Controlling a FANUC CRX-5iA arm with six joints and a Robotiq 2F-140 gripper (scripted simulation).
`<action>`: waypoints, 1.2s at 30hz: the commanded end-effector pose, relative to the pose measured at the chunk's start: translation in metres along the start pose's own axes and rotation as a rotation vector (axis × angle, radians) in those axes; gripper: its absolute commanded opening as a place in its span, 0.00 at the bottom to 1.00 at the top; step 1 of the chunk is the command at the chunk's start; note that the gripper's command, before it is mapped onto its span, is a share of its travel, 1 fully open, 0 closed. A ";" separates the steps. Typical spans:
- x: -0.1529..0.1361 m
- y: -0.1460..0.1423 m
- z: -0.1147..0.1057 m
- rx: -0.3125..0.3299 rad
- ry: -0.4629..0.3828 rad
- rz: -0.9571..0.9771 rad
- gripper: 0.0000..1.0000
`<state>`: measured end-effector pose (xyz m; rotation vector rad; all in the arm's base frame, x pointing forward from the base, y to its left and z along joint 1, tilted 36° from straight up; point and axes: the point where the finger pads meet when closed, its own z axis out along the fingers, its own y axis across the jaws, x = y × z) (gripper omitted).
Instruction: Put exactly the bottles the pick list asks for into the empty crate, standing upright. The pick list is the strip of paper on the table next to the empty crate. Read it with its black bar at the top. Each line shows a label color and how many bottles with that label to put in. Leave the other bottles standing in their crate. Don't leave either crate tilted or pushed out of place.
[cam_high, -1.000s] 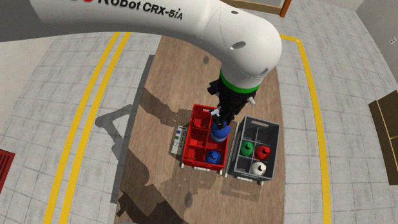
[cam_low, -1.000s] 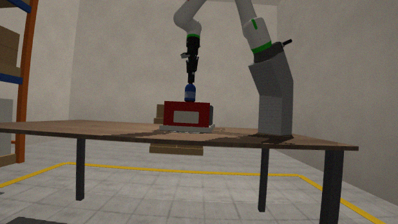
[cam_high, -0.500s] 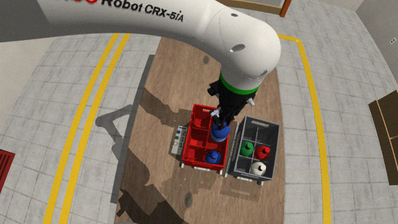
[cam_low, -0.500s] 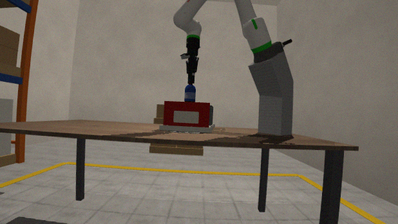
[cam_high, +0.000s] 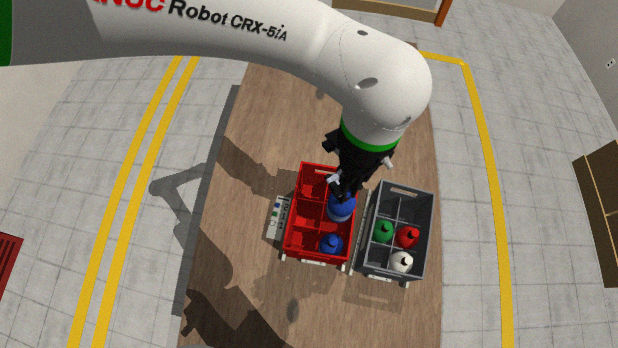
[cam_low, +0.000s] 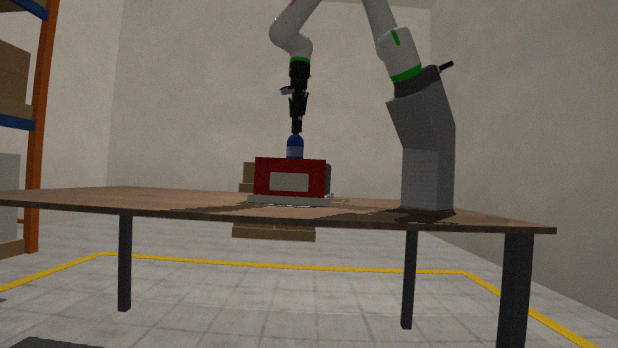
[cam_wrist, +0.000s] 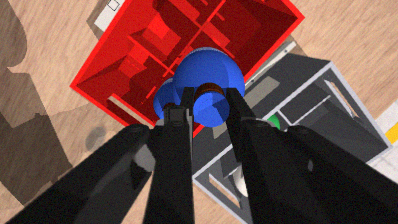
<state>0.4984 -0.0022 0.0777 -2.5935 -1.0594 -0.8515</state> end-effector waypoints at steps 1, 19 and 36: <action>0.000 0.001 0.002 -0.001 0.000 0.000 0.10; 0.000 0.001 0.018 -0.001 0.000 0.000 0.10; 0.000 0.001 0.033 -0.001 0.001 0.000 0.10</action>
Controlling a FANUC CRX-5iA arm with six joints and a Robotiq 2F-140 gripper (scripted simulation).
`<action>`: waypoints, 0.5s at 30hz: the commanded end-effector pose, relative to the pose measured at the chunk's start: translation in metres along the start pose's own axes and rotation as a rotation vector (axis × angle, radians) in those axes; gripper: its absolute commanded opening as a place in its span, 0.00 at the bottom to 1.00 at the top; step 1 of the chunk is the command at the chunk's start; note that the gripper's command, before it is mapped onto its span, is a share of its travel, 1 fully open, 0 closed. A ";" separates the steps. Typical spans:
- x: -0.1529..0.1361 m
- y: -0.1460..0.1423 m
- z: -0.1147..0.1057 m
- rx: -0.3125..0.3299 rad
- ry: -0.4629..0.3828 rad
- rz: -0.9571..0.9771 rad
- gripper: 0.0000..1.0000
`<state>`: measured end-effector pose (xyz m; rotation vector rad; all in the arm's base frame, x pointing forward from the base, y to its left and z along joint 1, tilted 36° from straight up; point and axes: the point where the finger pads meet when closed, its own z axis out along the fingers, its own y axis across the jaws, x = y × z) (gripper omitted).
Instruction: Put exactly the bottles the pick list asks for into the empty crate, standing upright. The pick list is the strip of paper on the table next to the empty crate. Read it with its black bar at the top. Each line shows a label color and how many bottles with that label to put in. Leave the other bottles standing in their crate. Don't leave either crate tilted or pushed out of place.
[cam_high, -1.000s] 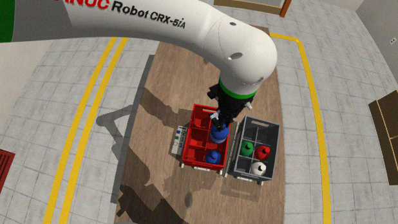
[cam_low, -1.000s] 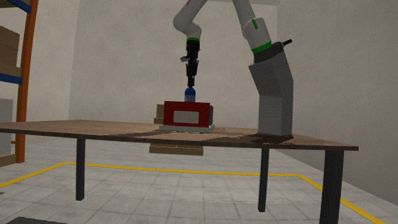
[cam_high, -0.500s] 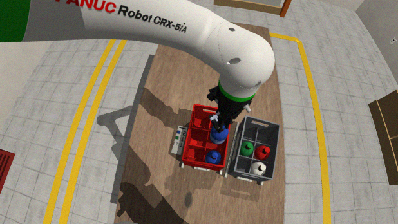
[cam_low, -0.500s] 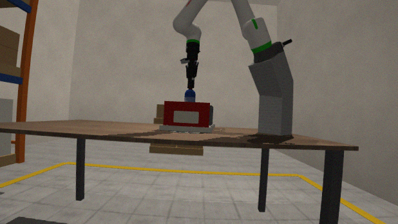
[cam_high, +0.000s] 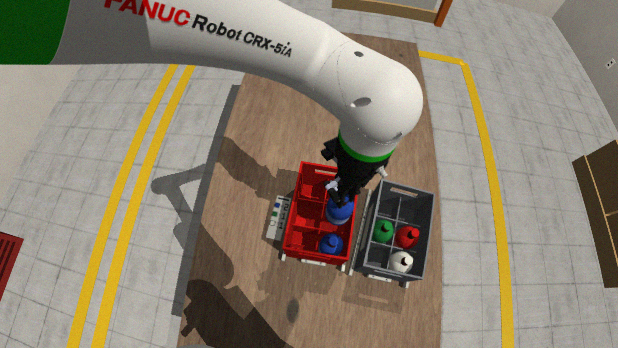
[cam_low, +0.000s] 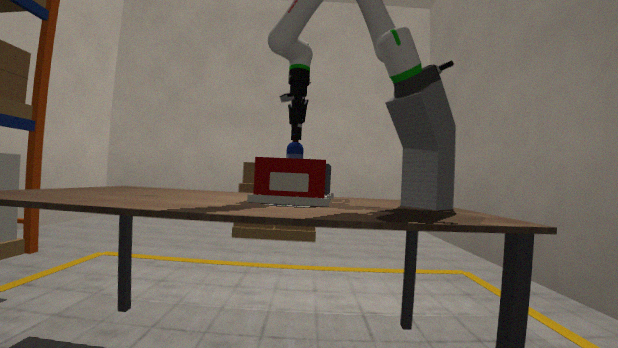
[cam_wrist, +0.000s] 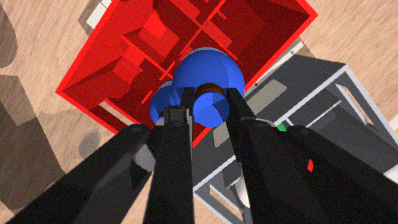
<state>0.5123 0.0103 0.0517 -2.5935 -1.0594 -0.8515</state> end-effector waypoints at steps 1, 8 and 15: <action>0.000 0.001 0.002 -0.001 0.001 0.000 0.10; 0.000 0.001 0.009 -0.001 0.001 0.000 0.10; 0.000 0.001 0.014 -0.001 0.001 0.000 0.10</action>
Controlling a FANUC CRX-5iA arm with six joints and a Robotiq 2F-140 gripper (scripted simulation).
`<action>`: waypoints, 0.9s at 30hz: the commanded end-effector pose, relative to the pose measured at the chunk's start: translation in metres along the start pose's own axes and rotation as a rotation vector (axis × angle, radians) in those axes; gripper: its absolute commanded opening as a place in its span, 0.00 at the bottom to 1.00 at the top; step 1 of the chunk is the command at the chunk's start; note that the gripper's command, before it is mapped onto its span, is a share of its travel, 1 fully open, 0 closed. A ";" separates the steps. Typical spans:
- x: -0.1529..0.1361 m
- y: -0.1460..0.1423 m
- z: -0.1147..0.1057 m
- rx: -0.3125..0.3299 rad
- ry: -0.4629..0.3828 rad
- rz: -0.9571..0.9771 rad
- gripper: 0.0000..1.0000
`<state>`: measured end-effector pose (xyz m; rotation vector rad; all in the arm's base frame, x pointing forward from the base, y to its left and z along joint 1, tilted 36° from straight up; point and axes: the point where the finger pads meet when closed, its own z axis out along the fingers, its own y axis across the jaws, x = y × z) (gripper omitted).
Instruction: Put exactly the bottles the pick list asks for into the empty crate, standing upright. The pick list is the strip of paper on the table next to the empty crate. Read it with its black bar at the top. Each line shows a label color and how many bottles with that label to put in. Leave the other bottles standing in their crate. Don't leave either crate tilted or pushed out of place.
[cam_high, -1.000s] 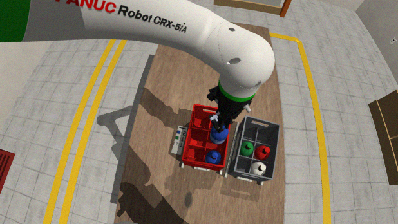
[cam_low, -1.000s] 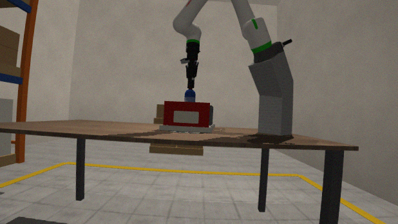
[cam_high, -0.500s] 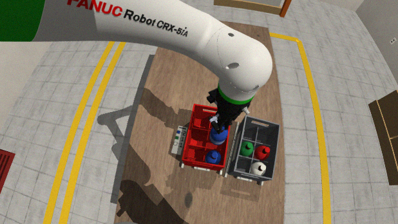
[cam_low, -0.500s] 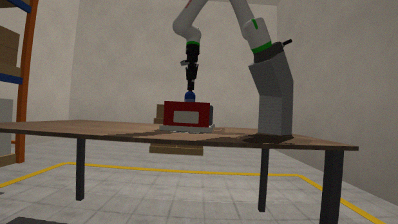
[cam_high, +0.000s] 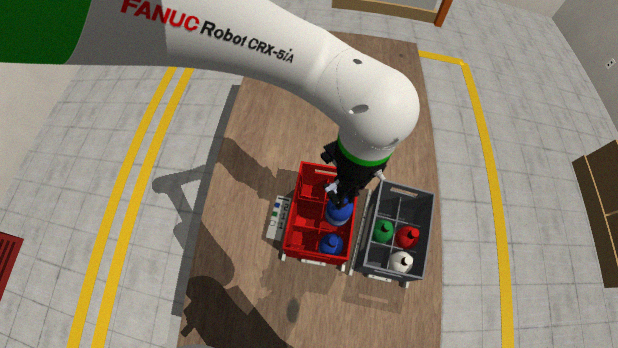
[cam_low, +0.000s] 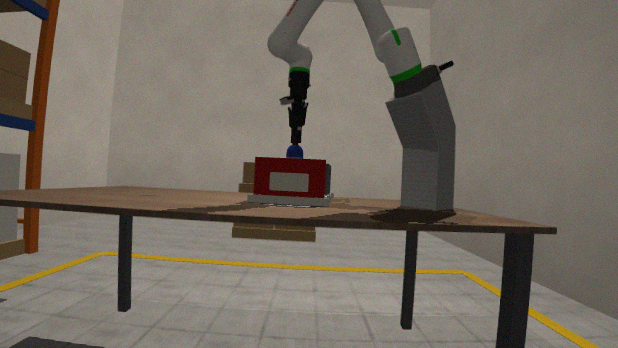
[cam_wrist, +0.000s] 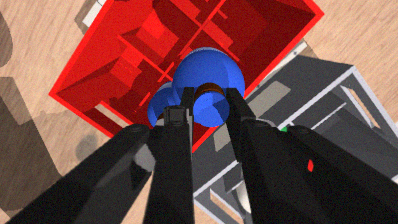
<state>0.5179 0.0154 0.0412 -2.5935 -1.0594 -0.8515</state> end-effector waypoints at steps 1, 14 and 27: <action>0.000 0.001 0.002 -0.001 0.001 0.000 0.10; 0.000 0.001 0.013 -0.001 0.001 0.000 0.10; 0.000 0.001 0.026 -0.001 0.001 0.000 0.10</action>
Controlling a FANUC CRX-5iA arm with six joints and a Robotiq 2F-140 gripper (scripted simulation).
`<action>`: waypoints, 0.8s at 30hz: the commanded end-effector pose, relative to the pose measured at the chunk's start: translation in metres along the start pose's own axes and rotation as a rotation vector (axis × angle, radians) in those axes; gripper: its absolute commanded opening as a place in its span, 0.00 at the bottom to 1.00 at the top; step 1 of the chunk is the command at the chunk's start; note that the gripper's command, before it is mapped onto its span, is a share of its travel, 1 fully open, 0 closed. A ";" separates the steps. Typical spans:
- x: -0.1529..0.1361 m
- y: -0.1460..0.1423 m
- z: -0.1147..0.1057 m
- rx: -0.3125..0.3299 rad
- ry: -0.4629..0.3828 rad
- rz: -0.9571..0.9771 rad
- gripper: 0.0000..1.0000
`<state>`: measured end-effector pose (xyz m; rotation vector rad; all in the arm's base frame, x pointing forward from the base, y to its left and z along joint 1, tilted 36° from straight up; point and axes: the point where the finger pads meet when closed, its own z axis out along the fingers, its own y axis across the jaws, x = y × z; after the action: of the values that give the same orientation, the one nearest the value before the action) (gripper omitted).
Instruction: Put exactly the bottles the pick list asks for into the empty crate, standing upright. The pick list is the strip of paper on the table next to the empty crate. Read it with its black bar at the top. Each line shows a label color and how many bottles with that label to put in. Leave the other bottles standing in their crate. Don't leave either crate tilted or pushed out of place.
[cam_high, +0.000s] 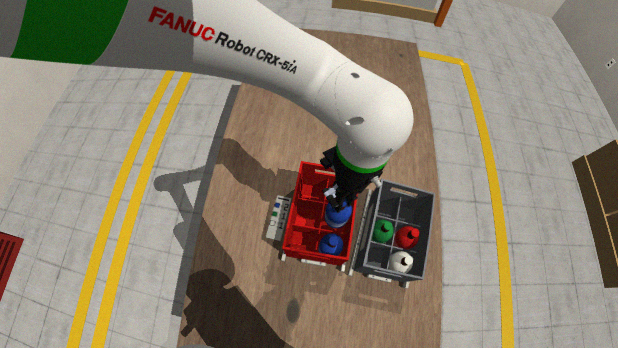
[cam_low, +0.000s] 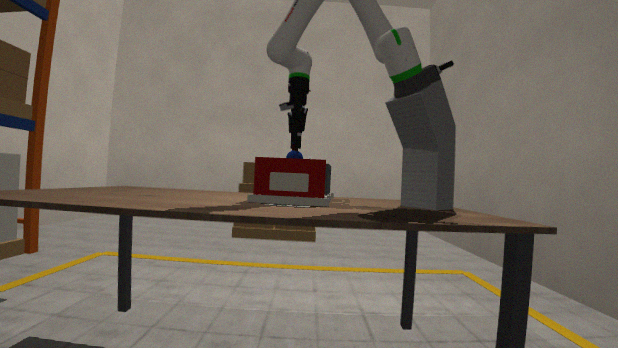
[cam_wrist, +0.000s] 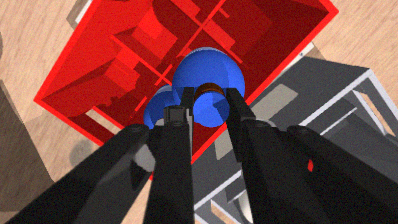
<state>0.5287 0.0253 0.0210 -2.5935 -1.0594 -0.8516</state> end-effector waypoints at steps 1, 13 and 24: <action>0.000 0.001 0.002 -0.001 0.001 0.000 0.10; 0.000 0.001 0.012 -0.001 0.001 0.000 0.10; 0.000 0.001 0.021 -0.001 0.001 0.000 0.10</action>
<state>0.5374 0.0332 0.0048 -2.5935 -1.0594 -0.8515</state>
